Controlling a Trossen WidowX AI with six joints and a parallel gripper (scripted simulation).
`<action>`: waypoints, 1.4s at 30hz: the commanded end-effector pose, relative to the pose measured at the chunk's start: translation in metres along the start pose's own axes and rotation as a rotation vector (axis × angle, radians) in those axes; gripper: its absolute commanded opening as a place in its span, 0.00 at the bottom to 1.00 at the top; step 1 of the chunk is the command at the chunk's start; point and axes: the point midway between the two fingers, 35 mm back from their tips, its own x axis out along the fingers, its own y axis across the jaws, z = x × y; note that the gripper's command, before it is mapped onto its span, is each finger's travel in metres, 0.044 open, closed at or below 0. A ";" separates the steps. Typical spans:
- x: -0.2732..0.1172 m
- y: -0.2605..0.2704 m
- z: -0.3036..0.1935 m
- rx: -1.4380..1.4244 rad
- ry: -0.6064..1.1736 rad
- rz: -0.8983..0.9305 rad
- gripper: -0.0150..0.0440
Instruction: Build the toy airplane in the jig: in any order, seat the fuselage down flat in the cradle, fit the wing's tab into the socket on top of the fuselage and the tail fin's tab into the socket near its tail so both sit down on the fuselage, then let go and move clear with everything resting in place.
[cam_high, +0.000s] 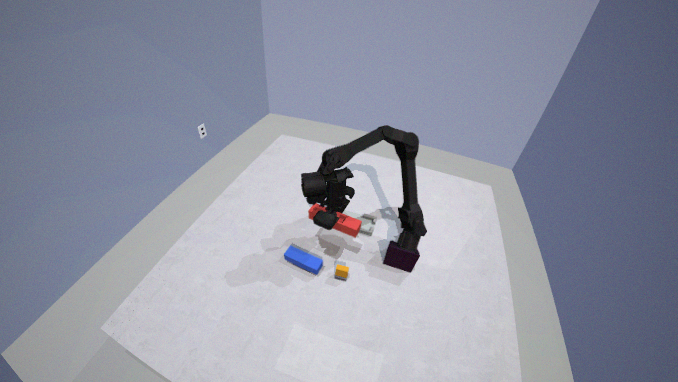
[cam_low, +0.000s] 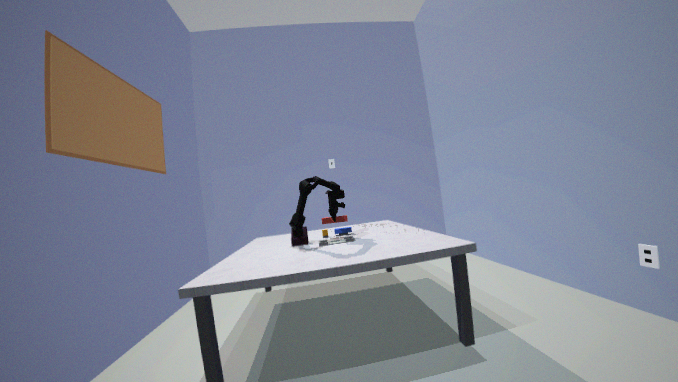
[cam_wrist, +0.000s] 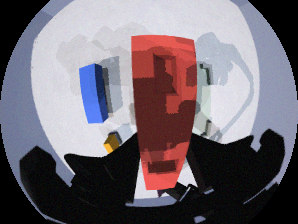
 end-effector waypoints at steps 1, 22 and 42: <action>-0.014 0.000 -0.001 0.006 -0.008 0.009 0.25; 0.014 -0.048 0.013 -0.052 -0.010 0.024 0.25; 0.046 -0.105 0.013 -0.115 -0.012 0.009 0.25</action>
